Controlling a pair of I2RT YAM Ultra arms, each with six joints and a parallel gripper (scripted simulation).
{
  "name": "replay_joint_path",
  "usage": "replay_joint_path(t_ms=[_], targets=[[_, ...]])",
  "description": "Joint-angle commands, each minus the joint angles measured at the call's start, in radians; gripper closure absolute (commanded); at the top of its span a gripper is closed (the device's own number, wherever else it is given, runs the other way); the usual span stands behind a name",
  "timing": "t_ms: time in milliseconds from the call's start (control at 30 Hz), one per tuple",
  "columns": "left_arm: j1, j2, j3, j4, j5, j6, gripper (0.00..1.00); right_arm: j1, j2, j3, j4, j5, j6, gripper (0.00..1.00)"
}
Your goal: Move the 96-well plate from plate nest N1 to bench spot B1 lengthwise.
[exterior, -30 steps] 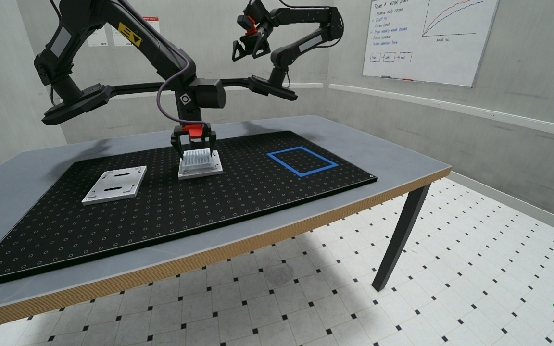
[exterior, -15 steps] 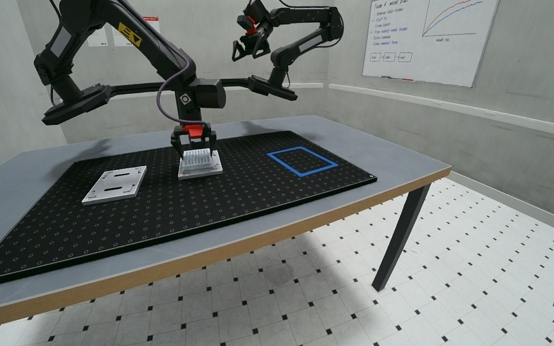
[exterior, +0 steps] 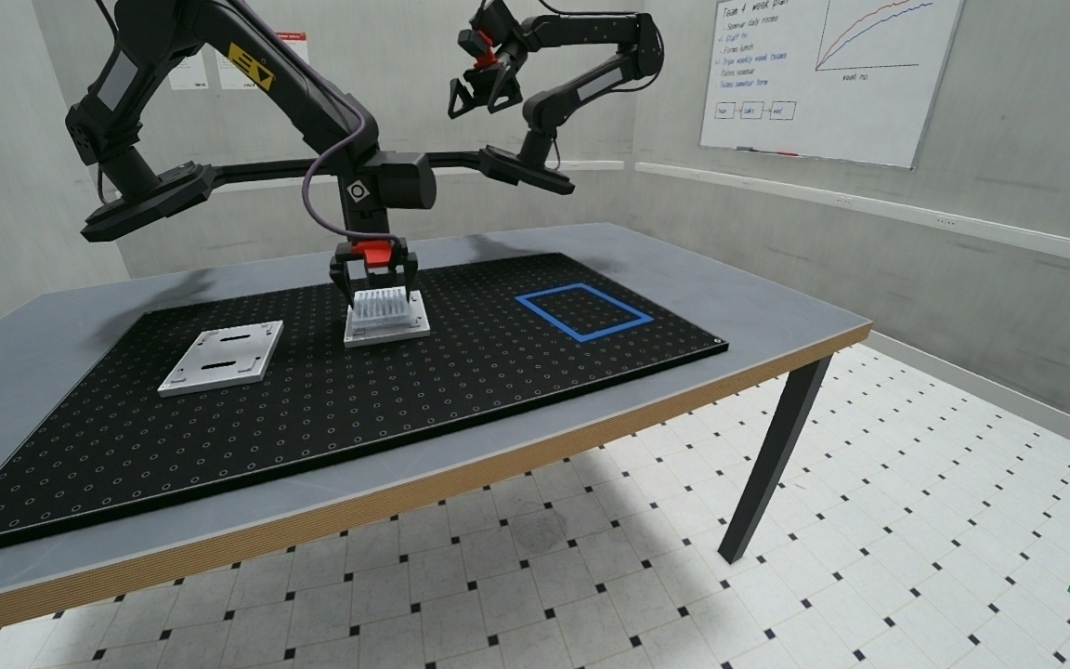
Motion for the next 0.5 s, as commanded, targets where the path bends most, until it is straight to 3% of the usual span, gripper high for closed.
replay_joint_path(t_ms=[0, 467], targets=[[-0.009, -0.016, 0.033, -0.012, -0.014, -0.006, 0.00, 0.020, -0.030, 0.027, -0.025, -0.016, 0.008, 0.21], [-0.009, -0.016, 0.033, -0.012, -0.014, -0.006, 0.00, 0.014, -0.019, 0.018, -0.014, -0.007, 0.002, 0.21]])
